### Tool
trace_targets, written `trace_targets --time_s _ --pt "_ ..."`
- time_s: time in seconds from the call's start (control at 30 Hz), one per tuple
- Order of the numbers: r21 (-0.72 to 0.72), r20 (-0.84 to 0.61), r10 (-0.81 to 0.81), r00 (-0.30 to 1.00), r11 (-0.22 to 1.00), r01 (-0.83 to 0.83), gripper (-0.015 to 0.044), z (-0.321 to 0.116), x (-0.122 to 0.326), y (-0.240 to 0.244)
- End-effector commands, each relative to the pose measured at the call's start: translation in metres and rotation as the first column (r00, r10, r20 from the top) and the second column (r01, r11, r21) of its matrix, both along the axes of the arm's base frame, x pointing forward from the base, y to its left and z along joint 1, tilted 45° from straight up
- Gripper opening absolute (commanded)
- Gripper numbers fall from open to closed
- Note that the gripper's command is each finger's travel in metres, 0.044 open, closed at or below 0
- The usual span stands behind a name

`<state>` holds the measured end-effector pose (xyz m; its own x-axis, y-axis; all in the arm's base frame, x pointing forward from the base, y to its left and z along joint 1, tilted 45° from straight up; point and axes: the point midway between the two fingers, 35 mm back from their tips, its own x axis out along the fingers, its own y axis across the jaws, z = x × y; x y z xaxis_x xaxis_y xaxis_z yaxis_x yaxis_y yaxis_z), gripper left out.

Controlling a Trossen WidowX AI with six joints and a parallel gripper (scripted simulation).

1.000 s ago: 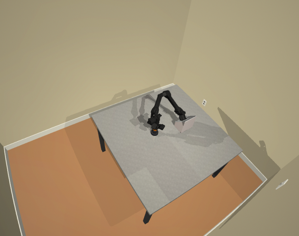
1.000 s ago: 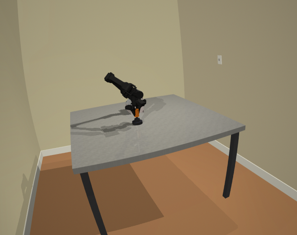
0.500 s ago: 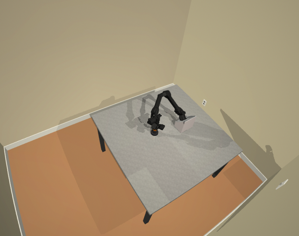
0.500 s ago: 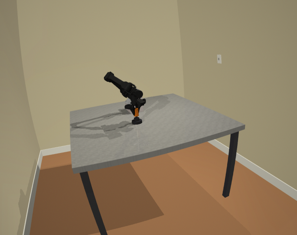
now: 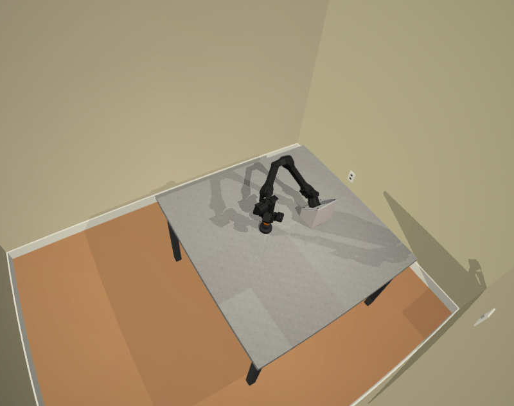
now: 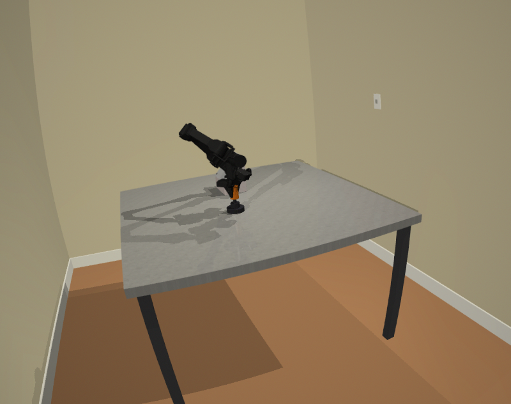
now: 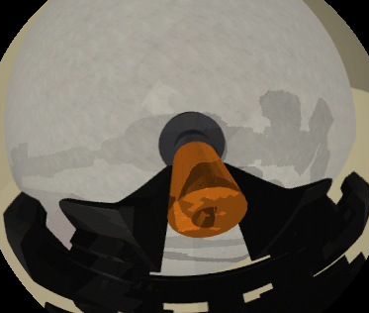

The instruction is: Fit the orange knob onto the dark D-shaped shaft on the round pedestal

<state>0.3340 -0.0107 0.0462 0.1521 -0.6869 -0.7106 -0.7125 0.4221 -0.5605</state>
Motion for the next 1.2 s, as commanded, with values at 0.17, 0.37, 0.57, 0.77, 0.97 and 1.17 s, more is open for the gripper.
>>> trace_targets --time_s 0.17,0.37,0.57,0.77,0.97,1.17 --pt "-0.005 -0.019 0.023 1.0 1.0 -0.023 0.0 -0.0017 0.0012 -0.0024" --pt "-0.005 -0.019 0.023 1.0 1.0 -0.023 0.0 -0.0033 -0.0001 -0.0017" --pt "-0.005 -0.019 0.023 1.0 1.0 -0.023 0.0 -0.0014 -0.0004 -0.0001" --pt "-0.008 -0.037 0.041 0.998 0.999 -0.041 0.0 0.0009 -0.0001 0.0008" --pt "-0.023 -0.162 0.165 0.973 0.985 -0.171 0.0 0.002 0.0023 0.0003" --pt "-0.023 -0.164 0.167 0.972 0.985 -0.173 0.0 0.0001 0.0022 -0.0015"
